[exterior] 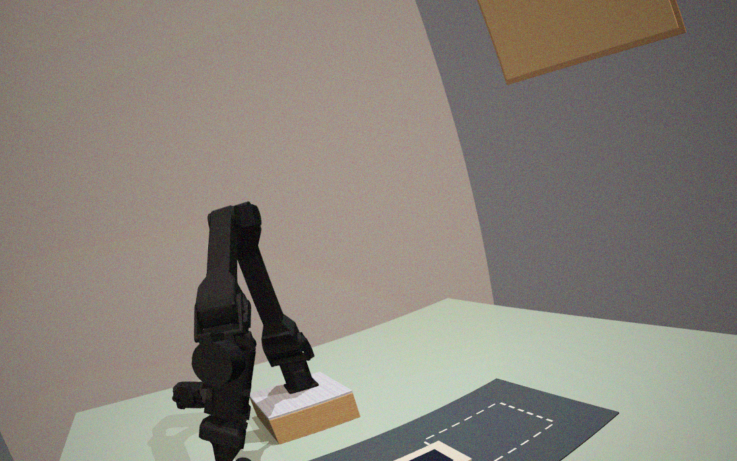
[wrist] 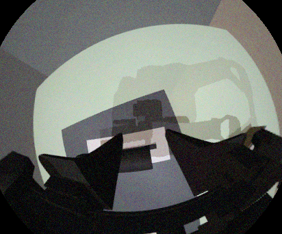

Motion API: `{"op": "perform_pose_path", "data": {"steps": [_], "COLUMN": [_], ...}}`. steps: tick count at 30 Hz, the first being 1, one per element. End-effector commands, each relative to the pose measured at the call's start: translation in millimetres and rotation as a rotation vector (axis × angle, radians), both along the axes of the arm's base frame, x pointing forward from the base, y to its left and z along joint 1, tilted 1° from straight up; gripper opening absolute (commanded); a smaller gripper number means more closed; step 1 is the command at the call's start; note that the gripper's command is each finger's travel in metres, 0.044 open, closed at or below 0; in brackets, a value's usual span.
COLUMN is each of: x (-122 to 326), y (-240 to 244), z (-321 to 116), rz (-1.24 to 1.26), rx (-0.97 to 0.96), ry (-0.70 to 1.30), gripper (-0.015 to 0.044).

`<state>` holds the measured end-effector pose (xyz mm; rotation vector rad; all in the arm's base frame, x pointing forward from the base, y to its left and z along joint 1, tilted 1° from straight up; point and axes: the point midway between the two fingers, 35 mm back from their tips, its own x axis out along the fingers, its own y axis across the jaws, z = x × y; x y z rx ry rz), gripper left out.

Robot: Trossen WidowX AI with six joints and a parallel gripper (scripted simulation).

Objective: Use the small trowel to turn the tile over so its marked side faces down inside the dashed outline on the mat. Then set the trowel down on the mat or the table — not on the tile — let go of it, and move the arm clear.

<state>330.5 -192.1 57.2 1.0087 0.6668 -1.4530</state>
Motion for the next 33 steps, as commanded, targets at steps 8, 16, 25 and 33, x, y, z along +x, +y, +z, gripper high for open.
{"op": "perform_pose_path", "data": {"steps": [8, 16, 25, 33], "x": [18, 36, 44, 50], "y": [-1, 3, 5, 7], "z": [6, 12, 16, 20], "rz": [0.316, 0.553, 0.789, 1.043], "rx": [0.071, 0.107, 0.157, 0.208], "ry": [0.156, 0.225, 0.315, 0.392], "gripper": [0.0270, 0.0270, 0.0270, 0.0270]}}
